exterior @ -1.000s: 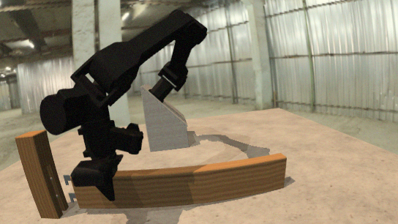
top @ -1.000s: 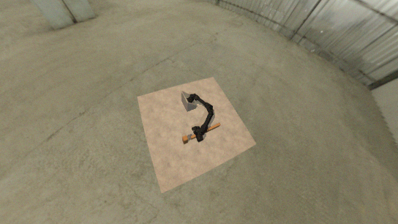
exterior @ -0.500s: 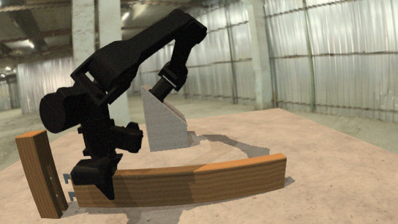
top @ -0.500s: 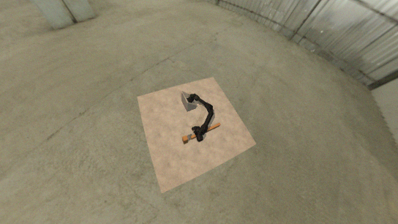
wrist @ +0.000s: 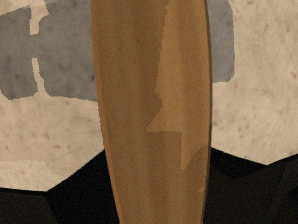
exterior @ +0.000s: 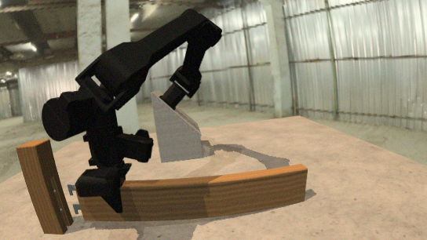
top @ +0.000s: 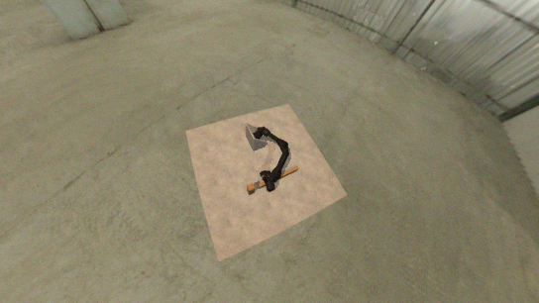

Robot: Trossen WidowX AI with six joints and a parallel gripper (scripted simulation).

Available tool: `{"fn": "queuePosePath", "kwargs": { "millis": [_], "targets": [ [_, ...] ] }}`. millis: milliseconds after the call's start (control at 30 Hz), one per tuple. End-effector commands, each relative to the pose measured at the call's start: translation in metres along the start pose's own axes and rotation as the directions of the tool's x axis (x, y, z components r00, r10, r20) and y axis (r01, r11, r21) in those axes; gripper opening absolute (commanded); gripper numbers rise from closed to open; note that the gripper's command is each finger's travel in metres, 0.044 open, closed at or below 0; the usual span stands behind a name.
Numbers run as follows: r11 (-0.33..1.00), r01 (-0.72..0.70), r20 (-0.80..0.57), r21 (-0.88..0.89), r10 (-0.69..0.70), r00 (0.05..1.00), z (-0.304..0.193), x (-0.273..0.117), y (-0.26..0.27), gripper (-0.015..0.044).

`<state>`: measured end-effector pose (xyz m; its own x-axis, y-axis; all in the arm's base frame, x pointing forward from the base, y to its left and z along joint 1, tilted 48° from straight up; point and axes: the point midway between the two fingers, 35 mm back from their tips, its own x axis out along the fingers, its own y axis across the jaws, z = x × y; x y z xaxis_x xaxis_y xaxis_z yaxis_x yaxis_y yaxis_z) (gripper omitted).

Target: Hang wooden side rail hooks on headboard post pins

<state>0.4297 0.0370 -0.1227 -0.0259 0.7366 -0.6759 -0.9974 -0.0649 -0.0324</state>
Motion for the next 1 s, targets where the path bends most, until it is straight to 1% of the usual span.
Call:
{"fn": "queuePosePath", "kwargs": {
  "millis": [0, 967],
  "targets": [
    [1.000, 0.018, -0.001, -0.005, -0.018, 1.000, -0.0019, -0.0080, -0.0034, 0.0000],
    [1.000, 0.018, -0.002, -0.005, -0.018, 1.000, -0.0020, -0.0129, -0.0033, 0.0000]
  ]
}}
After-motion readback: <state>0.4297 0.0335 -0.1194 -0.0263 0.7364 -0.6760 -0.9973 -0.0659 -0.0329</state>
